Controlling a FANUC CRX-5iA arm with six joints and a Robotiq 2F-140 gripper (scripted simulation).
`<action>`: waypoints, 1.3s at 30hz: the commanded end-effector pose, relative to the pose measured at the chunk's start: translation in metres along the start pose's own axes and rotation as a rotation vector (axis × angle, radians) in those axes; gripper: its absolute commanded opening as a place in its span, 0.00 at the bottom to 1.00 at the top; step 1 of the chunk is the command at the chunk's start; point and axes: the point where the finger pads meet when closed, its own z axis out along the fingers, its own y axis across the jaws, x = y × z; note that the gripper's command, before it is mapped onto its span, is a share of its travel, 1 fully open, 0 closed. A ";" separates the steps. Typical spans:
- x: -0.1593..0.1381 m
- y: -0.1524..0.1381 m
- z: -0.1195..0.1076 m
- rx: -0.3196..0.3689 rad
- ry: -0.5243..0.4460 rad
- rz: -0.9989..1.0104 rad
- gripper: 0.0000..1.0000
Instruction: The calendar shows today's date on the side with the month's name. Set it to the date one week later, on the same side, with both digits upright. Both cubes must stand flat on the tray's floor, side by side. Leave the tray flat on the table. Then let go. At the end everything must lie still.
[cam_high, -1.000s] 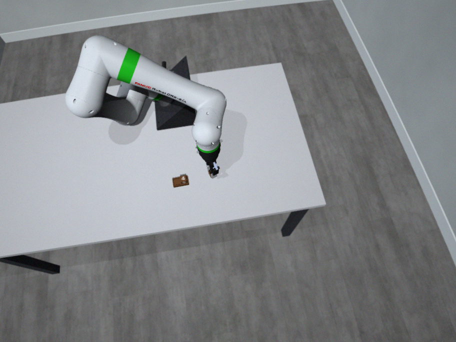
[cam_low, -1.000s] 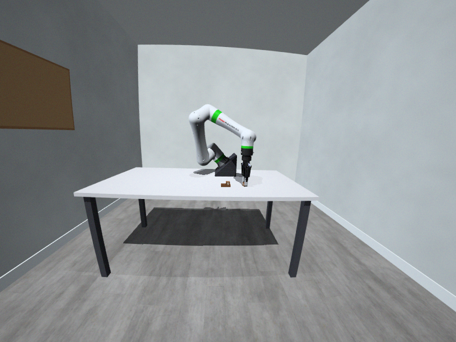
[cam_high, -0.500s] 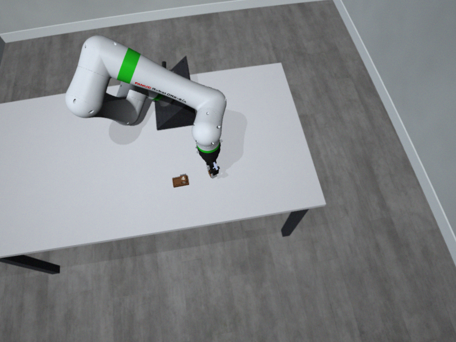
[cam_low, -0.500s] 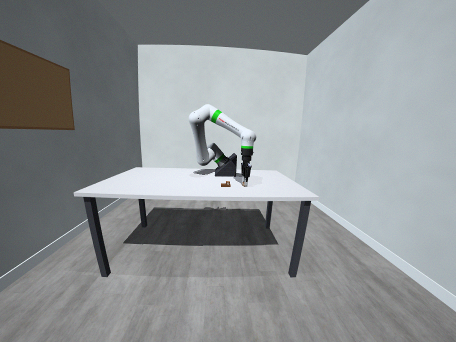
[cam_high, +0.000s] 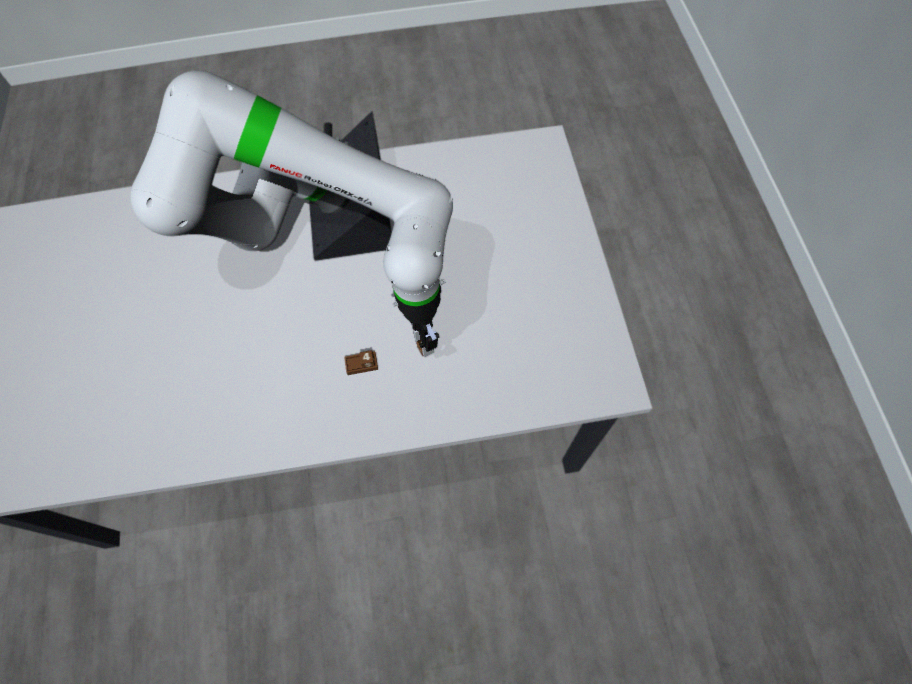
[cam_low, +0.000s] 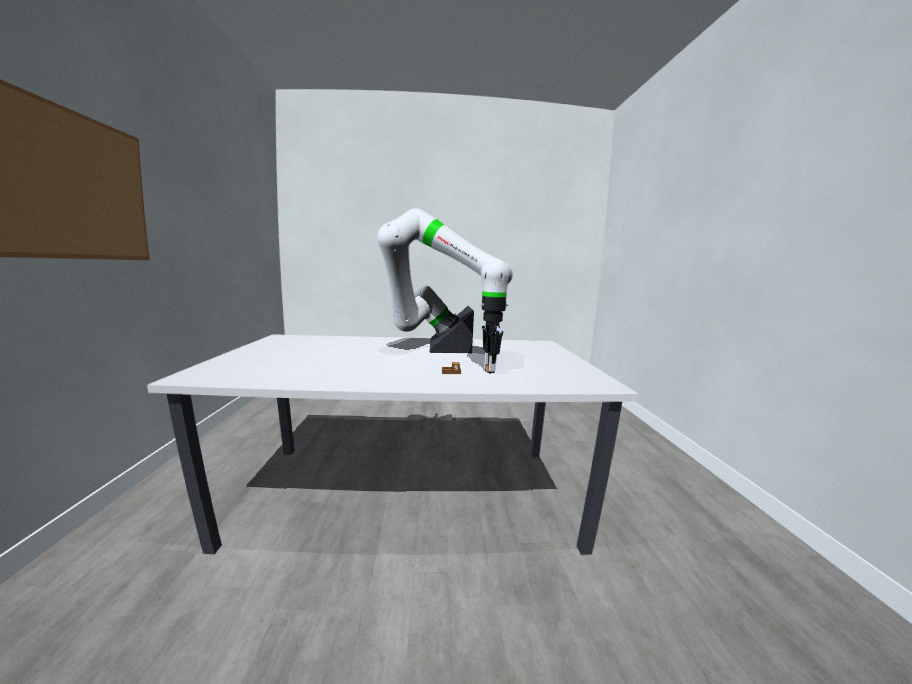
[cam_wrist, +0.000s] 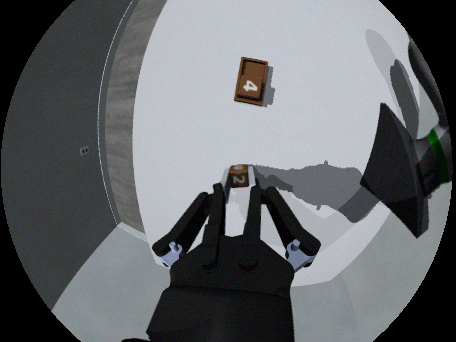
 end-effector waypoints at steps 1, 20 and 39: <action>0.000 0.000 0.000 0.000 0.000 0.000 0.23; 0.000 0.000 -0.001 0.000 0.000 0.000 0.28; 0.000 0.000 -0.062 0.000 0.000 0.000 0.28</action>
